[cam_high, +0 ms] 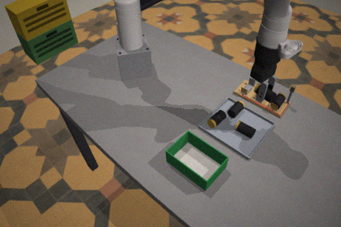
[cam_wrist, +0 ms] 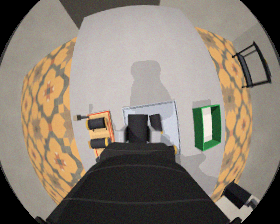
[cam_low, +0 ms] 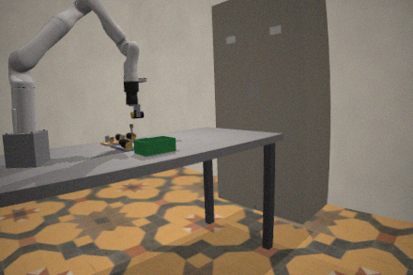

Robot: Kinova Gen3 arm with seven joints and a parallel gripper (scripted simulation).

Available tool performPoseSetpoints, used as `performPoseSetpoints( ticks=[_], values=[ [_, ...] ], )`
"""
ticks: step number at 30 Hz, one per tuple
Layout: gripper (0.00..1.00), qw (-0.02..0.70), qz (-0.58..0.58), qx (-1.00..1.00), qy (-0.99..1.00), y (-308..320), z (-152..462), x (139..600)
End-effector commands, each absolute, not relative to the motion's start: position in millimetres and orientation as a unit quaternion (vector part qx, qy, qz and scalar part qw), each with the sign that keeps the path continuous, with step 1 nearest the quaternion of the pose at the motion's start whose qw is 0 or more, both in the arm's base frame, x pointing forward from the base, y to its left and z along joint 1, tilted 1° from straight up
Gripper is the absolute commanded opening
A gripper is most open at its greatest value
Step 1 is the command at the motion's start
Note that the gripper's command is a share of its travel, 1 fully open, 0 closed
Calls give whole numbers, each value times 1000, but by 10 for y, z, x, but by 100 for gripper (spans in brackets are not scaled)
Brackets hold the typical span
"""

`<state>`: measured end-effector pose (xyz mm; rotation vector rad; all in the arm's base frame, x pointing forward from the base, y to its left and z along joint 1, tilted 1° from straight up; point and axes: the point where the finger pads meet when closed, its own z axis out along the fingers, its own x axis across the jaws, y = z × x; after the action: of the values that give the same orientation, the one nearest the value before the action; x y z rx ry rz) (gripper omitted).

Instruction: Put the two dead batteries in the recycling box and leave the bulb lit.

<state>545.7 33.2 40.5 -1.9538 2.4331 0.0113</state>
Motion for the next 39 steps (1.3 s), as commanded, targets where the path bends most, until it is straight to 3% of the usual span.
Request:
performPoseSetpoints(
  ticks=[1, 39],
  values=[
    [57, 11, 3, -623, 782, 345, 414, 5463],
    [57, 10, 6, -360, 933, 345, 414, 5463]
  ],
)
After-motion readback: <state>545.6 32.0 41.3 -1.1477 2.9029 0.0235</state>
